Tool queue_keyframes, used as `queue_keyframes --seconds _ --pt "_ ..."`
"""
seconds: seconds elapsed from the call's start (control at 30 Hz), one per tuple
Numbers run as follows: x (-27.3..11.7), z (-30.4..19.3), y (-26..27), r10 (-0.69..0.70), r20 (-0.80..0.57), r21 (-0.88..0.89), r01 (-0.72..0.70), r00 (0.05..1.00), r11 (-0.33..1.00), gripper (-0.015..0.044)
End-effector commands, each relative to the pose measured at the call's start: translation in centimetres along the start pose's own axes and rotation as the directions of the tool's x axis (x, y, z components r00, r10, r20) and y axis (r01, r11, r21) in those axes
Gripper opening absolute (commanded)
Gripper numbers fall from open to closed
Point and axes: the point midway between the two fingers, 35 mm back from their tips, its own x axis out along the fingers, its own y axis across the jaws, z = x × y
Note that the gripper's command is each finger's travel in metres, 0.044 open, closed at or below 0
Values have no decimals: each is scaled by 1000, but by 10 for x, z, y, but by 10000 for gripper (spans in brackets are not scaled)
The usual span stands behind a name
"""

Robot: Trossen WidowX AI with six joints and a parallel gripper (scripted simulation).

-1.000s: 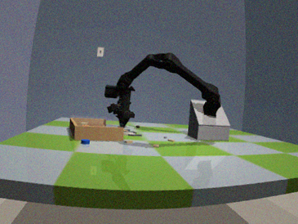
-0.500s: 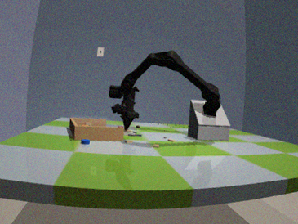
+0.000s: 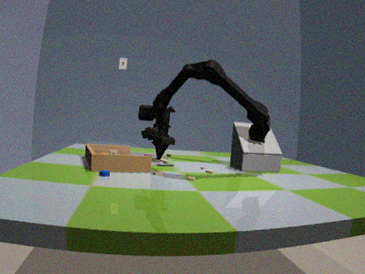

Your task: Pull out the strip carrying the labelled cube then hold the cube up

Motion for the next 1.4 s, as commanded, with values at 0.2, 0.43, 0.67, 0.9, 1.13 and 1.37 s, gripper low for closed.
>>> queue_keyframes --seconds 0.2,0.43,0.67,0.9,1.13,1.37 --pt "5 -25 1 3 -28 13 -3 1000 1000 0" --pt "5 -35 1 3 -29 13 -2 1000 1000 0" --pt "4 -45 1 3 -29 13 -2 1000 1000 0" --pt "4 -55 1 3 -29 14 -2 1000 1000 0" --pt "4 -65 0 2 -30 14 -2 1000 1000 0" --pt "4 -75 0 2 -30 14 -2 1000 1000 0"
